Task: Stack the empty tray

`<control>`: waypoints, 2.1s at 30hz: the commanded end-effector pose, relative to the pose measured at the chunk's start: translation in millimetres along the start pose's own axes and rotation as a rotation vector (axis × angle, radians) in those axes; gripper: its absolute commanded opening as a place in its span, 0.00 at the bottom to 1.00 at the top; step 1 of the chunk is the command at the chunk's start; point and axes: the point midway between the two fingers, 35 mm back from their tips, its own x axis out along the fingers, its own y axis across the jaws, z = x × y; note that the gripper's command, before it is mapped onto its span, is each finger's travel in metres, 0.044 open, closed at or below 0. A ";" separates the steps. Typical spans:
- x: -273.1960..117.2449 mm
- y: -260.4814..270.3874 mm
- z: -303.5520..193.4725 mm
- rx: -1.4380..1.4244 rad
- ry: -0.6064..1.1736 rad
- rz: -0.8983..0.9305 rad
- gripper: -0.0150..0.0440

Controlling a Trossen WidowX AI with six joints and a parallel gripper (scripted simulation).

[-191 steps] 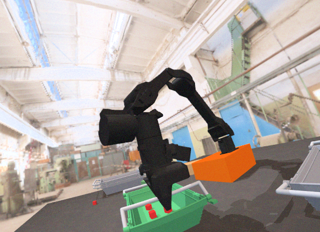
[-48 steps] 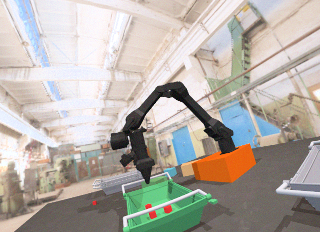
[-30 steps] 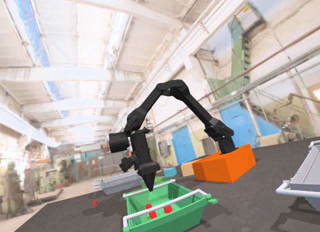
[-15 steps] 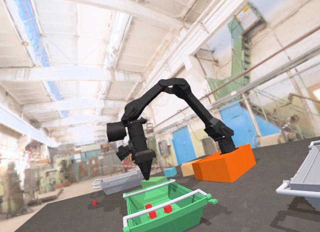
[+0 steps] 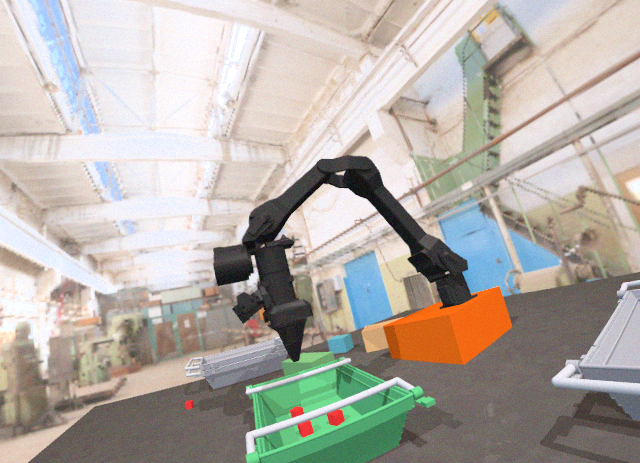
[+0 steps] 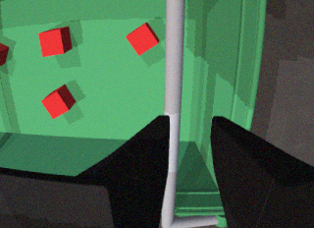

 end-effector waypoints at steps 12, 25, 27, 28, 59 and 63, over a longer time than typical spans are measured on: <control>0.7 0.0 0.1 0.000 0.000 0.000 0.25; 0.0 0.0 0.0 0.000 0.000 0.000 0.25; 0.0 0.0 0.0 0.000 0.000 0.000 0.25; 0.0 0.0 0.0 0.000 0.000 0.000 0.25; 0.0 0.0 0.0 0.000 0.000 0.000 0.25; 0.0 0.0 0.0 0.000 0.000 0.000 0.25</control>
